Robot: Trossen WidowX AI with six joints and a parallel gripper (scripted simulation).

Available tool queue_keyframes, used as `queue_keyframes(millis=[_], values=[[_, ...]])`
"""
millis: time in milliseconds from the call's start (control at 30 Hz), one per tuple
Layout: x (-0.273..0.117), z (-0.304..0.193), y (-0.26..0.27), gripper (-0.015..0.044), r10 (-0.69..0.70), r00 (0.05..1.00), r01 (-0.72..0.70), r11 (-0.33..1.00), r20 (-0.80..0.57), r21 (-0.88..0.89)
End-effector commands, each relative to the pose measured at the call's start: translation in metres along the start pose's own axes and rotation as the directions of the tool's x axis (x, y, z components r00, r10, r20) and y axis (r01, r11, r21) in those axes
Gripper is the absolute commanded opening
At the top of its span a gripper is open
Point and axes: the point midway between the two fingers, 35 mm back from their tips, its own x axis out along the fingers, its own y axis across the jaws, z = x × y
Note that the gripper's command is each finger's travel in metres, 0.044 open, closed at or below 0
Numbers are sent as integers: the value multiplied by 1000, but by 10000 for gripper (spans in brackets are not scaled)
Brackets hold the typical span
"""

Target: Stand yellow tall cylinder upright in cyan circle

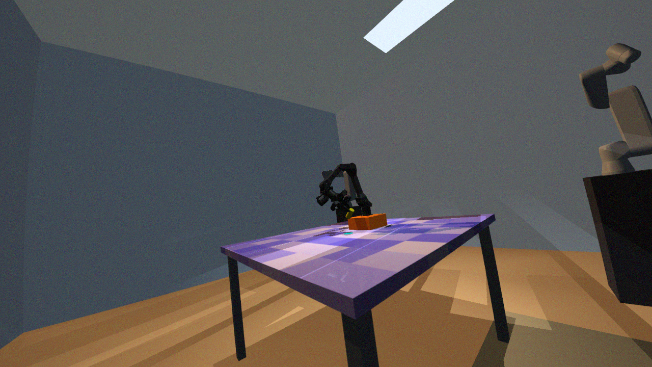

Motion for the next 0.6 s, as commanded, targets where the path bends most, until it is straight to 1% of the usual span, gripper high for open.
queue_keyframes(millis=[0, 567], values=[[-1, 1, 0, 105, -10, 999, 10, 1000, 39, -7], [-7, 0, -3, 105, -53, 985, 56, 998, 162, -13]])
